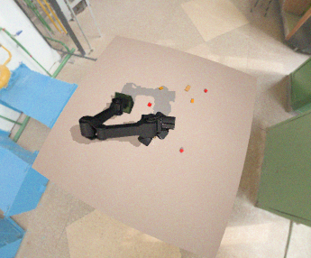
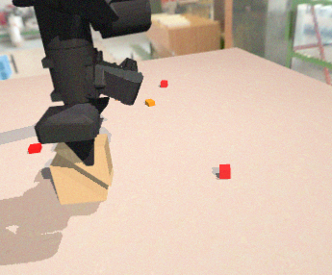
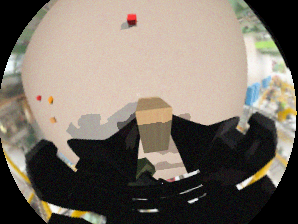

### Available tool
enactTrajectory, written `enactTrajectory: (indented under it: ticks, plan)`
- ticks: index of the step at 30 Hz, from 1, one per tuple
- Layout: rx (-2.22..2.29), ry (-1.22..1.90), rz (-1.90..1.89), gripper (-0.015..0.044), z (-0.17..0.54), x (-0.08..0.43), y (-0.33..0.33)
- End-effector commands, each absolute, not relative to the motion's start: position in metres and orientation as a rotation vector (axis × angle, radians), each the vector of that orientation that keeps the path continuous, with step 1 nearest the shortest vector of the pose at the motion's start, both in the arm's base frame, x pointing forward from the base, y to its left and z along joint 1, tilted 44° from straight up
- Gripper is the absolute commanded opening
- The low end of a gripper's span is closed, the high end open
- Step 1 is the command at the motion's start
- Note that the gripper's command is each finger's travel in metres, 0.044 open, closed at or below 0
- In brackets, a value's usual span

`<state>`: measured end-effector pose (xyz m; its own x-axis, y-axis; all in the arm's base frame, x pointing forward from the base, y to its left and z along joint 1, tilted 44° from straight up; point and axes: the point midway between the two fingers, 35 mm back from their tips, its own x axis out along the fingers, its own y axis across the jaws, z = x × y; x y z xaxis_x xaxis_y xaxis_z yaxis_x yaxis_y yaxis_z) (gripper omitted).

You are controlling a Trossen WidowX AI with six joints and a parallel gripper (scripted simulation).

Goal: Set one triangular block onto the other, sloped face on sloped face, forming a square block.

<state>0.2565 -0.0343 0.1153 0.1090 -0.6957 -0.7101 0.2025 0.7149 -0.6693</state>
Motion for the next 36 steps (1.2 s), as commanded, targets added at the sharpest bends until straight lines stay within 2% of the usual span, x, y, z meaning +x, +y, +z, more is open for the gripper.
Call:
enactTrajectory:
  ticks: [1,36]
  plan:
    - [-0.469,1.3,-0.697,0.0,0.1164,0.2566,-0.0351]
    - [-0.478,1.298,-0.698,0.0,0.1109,0.2567,-0.0396]
